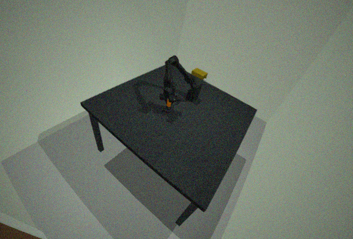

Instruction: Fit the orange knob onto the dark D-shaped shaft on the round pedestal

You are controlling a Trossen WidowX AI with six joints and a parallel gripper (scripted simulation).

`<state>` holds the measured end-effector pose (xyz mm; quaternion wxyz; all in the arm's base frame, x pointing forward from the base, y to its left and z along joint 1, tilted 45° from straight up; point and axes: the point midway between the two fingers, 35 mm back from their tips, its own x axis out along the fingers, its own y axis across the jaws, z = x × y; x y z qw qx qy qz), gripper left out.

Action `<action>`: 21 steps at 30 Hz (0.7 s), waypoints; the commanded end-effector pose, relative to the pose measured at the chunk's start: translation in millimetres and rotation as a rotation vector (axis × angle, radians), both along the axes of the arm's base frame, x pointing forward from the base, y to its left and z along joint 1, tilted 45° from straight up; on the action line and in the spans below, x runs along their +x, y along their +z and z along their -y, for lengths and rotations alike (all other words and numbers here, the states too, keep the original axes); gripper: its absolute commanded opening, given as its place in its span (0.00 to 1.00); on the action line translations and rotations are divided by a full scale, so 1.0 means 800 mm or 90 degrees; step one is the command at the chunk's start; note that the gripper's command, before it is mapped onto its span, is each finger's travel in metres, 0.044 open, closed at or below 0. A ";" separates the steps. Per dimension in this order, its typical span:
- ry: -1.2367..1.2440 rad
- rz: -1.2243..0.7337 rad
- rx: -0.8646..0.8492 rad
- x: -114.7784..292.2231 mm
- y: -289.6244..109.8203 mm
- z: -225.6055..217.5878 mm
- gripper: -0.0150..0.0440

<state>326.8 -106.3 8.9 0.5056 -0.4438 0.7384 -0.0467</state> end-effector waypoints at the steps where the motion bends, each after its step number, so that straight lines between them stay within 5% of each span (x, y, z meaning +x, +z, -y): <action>1: 0.003 -0.002 -0.001 0.000 0.000 0.000 0.25; 21: 0.001 0.000 -0.001 -0.001 -0.003 0.001 0.25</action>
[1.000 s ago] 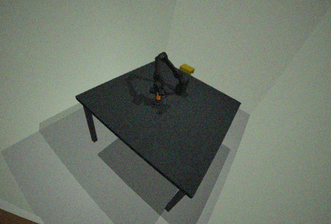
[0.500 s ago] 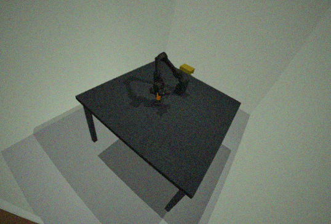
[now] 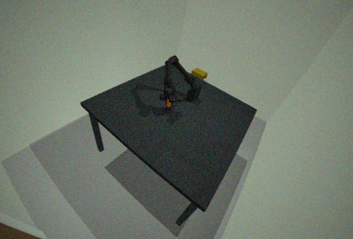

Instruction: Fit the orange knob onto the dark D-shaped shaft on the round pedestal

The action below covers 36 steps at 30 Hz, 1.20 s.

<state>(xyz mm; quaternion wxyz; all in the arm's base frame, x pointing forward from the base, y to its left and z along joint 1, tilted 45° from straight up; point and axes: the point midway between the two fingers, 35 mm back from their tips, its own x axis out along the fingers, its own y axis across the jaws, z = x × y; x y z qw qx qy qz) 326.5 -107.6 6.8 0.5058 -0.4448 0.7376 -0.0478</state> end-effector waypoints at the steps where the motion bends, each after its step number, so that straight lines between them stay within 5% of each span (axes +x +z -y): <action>1: 0.001 -0.001 0.000 -0.001 -0.001 0.000 0.25; 25: -0.003 0.007 -0.002 -0.002 -0.012 0.012 0.25; 36: -0.003 0.007 -0.002 -0.002 -0.012 0.012 0.74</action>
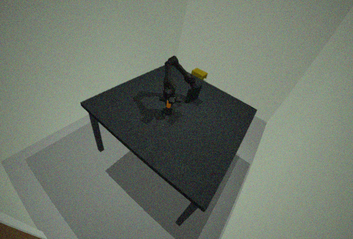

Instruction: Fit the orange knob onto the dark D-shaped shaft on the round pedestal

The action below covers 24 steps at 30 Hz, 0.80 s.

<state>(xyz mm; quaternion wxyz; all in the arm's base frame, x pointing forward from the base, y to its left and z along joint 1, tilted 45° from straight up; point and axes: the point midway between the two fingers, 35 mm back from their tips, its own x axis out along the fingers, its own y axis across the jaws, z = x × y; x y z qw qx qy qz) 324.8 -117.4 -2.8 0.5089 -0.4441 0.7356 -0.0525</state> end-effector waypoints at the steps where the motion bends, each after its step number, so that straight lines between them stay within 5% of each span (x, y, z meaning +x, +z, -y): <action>1: 0.000 0.000 0.000 0.000 0.000 0.000 0.79; 6: 0.000 0.000 0.000 0.000 0.000 0.000 1.00; 12: 0.000 0.000 0.001 0.001 0.003 -0.003 1.00; 18: 0.000 0.000 0.003 0.012 0.082 -0.083 1.00; 24: 0.000 0.000 0.002 0.016 0.083 -0.087 1.00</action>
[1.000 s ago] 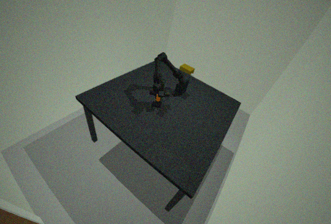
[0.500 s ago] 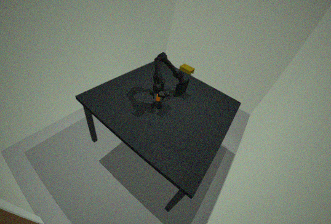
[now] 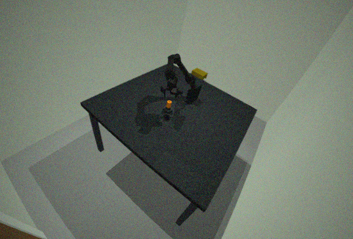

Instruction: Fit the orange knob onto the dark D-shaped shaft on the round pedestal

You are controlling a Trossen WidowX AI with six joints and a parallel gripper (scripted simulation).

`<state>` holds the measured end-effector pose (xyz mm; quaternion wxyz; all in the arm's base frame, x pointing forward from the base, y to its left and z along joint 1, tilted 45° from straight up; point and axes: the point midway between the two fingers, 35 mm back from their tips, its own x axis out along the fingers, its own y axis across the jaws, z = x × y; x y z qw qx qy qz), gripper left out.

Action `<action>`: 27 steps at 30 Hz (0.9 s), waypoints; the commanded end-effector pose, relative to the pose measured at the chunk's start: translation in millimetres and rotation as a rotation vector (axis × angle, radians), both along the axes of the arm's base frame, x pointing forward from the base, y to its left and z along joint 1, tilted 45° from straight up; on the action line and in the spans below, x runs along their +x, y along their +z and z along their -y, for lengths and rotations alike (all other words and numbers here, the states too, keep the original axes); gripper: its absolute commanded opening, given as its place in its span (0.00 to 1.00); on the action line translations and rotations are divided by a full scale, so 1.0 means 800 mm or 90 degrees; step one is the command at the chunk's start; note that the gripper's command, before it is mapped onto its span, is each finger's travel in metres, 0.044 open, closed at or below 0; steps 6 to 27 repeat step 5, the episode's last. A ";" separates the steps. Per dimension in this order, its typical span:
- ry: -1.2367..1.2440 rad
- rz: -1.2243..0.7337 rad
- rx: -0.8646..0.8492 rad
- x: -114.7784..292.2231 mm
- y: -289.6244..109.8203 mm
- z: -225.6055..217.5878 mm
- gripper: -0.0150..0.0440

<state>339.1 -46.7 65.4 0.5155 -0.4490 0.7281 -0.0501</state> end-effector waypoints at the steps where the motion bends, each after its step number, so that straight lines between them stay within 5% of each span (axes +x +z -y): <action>1: -0.011 -0.009 0.000 -0.002 -0.002 0.001 1.00; 27: -0.011 -0.009 0.000 -0.002 -0.002 0.001 1.00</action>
